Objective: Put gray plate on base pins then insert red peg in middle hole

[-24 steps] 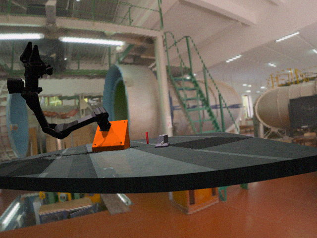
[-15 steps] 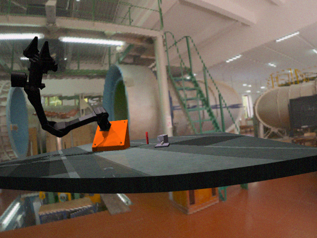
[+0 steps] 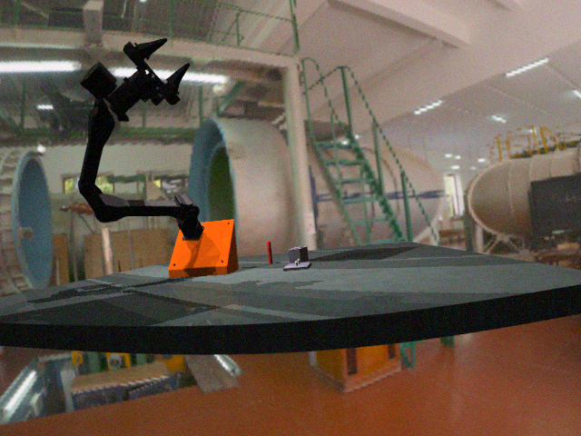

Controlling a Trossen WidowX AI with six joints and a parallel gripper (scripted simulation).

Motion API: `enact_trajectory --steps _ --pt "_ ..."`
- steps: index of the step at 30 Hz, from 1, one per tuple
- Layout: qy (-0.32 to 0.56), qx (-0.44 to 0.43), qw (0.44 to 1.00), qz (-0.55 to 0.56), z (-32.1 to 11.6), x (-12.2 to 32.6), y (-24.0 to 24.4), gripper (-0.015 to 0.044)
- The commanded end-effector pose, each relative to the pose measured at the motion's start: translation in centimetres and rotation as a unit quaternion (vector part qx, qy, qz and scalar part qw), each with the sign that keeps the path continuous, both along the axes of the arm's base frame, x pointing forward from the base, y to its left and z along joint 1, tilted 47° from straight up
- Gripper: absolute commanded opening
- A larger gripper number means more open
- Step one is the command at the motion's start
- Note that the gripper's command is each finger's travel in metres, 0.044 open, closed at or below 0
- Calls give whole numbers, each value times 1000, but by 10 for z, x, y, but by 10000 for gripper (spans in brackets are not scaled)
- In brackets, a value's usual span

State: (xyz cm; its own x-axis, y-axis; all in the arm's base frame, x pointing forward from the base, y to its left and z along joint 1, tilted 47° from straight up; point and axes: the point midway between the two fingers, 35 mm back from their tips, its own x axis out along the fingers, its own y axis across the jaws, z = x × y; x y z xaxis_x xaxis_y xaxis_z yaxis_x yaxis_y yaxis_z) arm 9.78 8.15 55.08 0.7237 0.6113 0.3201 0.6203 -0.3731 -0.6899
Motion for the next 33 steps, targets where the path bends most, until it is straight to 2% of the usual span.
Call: enact_trajectory --steps 1,7,10,17,27,33 --pt "94 -13 995 -13 -24 44 30 440" --pt "258 -30 964 -58 -85 117 73 440" --pt "308 -83 944 -81 -124 141 83 440" --pt "410 -78 899 -131 -174 179 102 440" --pt "558 -97 776 -278 -299 236 109 440" --pt "621 -83 667 -402 -389 256 108 440"
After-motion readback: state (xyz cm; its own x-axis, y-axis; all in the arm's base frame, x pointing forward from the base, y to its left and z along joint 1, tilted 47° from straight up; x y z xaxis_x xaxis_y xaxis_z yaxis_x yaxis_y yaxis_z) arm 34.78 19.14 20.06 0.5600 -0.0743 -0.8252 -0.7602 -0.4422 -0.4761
